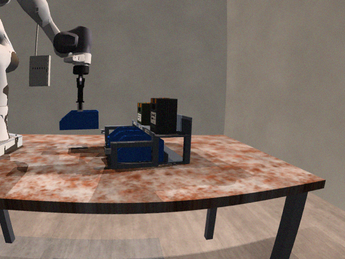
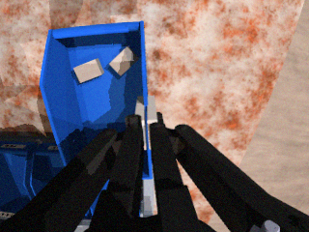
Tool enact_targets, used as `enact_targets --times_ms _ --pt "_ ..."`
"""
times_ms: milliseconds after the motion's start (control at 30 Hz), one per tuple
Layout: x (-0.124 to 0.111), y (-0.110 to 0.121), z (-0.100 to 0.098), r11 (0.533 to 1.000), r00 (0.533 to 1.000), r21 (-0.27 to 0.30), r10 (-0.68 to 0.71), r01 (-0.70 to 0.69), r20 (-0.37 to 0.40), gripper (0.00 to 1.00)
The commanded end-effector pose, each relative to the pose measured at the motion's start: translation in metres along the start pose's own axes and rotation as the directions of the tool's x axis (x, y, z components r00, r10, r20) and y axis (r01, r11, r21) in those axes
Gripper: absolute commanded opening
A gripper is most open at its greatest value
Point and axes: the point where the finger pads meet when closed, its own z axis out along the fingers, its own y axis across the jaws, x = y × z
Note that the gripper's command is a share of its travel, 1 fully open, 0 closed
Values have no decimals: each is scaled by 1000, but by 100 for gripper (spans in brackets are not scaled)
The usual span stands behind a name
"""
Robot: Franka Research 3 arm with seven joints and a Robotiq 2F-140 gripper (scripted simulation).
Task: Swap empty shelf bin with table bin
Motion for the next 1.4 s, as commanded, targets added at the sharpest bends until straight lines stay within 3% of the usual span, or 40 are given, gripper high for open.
enact_targets --times_ms 0,800,1367 --pt "-1 6 -1 997 997 -2 71 -71 2 0" --pt "-1 6 6 997 997 -2 71 -71 2 0" --pt "0 6 47 997 997 -2 71 -71 2 0"
